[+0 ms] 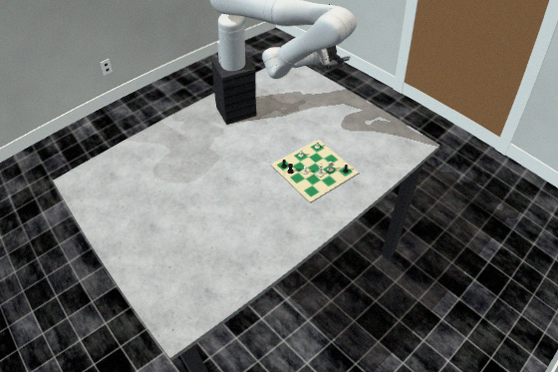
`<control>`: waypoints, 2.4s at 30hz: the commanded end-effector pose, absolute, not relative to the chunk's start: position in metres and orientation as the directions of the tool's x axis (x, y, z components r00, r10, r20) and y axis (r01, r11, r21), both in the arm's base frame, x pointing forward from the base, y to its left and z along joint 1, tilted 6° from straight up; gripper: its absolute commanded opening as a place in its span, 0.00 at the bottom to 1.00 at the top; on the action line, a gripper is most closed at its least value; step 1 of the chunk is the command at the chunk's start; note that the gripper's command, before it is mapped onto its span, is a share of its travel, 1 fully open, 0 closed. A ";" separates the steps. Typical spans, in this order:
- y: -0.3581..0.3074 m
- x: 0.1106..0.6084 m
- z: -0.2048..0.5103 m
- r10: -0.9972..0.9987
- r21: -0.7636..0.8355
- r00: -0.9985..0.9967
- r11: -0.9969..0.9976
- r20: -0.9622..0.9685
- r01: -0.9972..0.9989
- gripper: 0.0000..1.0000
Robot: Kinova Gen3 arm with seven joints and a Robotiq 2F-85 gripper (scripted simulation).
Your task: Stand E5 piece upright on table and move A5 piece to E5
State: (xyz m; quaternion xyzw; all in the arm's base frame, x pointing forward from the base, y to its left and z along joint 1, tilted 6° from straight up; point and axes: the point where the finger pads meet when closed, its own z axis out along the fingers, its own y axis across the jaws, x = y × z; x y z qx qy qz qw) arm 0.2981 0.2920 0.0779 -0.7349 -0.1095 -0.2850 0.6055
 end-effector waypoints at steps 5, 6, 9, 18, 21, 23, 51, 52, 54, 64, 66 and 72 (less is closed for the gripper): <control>0.292 0.298 0.079 -0.184 -0.827 0.813 -0.242 0.552 0.507 1.00; 0.292 0.298 0.079 -0.184 -0.827 0.813 -0.242 0.552 0.507 1.00; 0.292 0.298 0.079 -0.184 -0.827 0.813 -0.242 0.552 0.507 1.00; 0.292 0.298 0.079 -0.184 -0.827 0.813 -0.242 0.552 0.507 1.00; 0.292 0.298 0.079 -0.184 -0.827 0.813 -0.242 0.553 0.507 1.00; 0.292 0.298 0.079 -0.183 -0.827 0.812 -0.241 0.553 0.509 1.00; 0.306 0.283 0.114 -0.089 -0.738 0.732 -0.096 0.675 0.668 1.00; 0.306 0.281 0.117 -0.080 -0.727 0.723 -0.083 0.686 0.681 1.00; 0.308 0.277 0.122 -0.062 -0.704 0.701 -0.054 0.710 0.708 1.00; 0.307 0.249 0.148 0.049 -0.527 0.526 0.134 0.849 0.839 1.00; 0.305 0.243 0.151 0.074 -0.479 0.474 0.179 0.878 0.859 1.00; 0.297 0.230 0.155 0.123 -0.371 0.350 0.276 0.929 0.887 1.00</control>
